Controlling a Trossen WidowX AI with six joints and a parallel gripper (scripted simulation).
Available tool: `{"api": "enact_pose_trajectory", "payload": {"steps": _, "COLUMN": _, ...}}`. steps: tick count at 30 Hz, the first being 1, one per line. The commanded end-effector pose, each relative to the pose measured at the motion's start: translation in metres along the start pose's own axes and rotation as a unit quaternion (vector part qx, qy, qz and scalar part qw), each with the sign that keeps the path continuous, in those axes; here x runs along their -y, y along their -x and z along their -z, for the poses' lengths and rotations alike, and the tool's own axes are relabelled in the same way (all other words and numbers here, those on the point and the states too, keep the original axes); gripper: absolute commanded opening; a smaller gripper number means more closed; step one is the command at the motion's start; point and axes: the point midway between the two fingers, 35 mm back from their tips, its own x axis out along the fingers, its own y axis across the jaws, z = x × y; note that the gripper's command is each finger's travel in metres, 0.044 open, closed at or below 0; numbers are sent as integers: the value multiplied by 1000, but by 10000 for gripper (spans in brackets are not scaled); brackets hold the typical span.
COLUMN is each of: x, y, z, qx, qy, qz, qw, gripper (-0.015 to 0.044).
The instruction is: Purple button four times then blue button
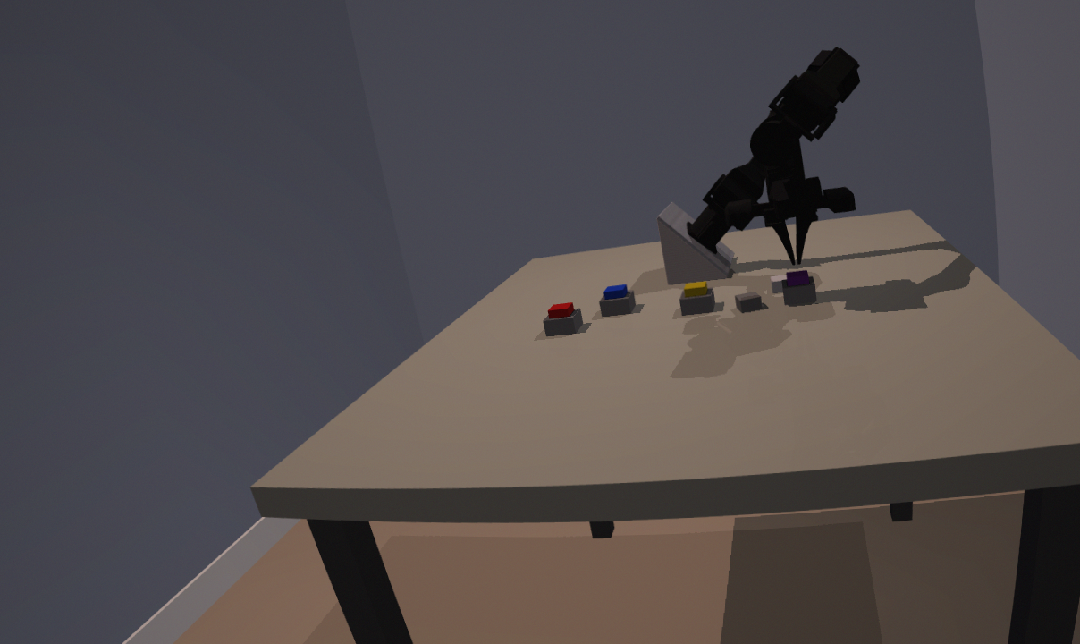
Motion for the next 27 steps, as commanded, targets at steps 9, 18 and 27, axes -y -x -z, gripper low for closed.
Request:
{"api": "enact_pose_trajectory", "payload": {"steps": 9, "x": 0, "y": -20, "z": 2, "qx": -1, "qy": -3, "qz": 0, "qw": 1000, "gripper": 20}}
{"api": "enact_pose_trajectory", "payload": {"steps": 18, "x": 0, "y": -22, "z": 2, "qx": -1, "qy": -3, "qz": 0, "qw": 1000, "gripper": 20}}
{"api": "enact_pose_trajectory", "payload": {"steps": 27, "x": 0, "y": -22, "z": 2, "qx": -1, "qy": -3, "qz": 0, "qw": 1000, "gripper": 20}}
